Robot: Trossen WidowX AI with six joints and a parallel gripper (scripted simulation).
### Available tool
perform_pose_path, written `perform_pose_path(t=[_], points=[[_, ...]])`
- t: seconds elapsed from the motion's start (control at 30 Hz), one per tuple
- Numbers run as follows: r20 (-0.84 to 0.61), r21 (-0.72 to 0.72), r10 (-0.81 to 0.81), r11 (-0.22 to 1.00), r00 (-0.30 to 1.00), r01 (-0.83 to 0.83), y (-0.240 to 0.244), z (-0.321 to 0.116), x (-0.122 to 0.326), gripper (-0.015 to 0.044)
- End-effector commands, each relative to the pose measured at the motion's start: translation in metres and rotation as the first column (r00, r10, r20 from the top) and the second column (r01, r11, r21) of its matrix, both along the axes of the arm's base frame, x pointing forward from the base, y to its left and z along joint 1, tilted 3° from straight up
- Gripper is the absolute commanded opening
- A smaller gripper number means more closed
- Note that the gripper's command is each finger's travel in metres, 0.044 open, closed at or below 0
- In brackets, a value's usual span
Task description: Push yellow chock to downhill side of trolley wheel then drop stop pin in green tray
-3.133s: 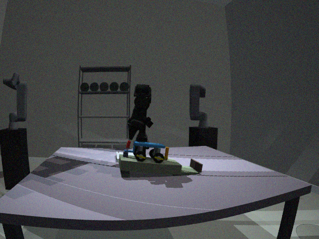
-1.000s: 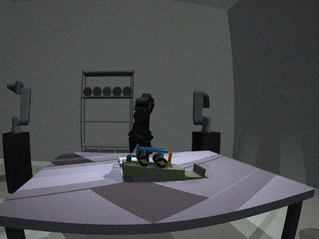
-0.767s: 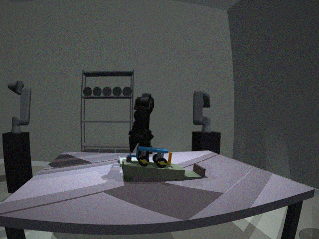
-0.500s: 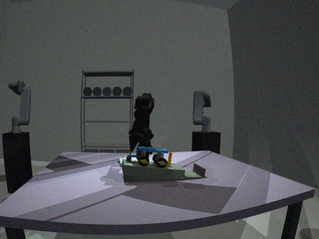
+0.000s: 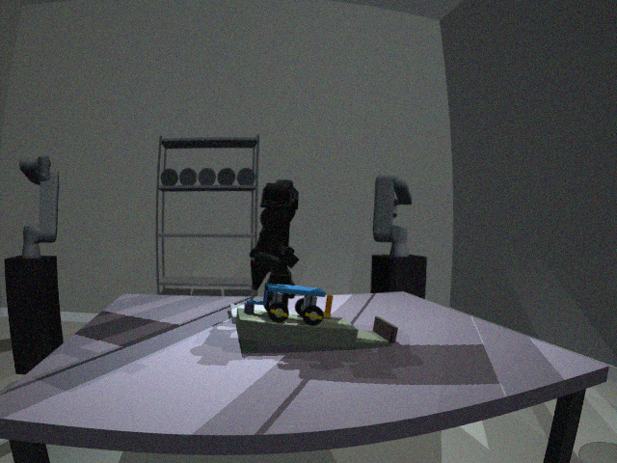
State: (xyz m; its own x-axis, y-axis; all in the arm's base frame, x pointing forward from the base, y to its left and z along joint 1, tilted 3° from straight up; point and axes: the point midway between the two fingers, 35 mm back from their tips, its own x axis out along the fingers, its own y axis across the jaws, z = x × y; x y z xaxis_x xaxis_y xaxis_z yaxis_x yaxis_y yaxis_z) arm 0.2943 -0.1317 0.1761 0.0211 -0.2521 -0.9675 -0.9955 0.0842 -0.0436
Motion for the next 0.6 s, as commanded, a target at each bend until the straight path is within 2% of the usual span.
perform_pose_path(t=[0.0, 0.57], points=[[0.005, -0.006, -0.006, 1.000, 1.000, 0.006, -0.0002, 0.0054, 0.0000, 0.0000], [0.005, -0.006, -0.006, 1.000, 1.000, 0.006, 0.0008, 0.0150, -0.0004, 0.0000]])
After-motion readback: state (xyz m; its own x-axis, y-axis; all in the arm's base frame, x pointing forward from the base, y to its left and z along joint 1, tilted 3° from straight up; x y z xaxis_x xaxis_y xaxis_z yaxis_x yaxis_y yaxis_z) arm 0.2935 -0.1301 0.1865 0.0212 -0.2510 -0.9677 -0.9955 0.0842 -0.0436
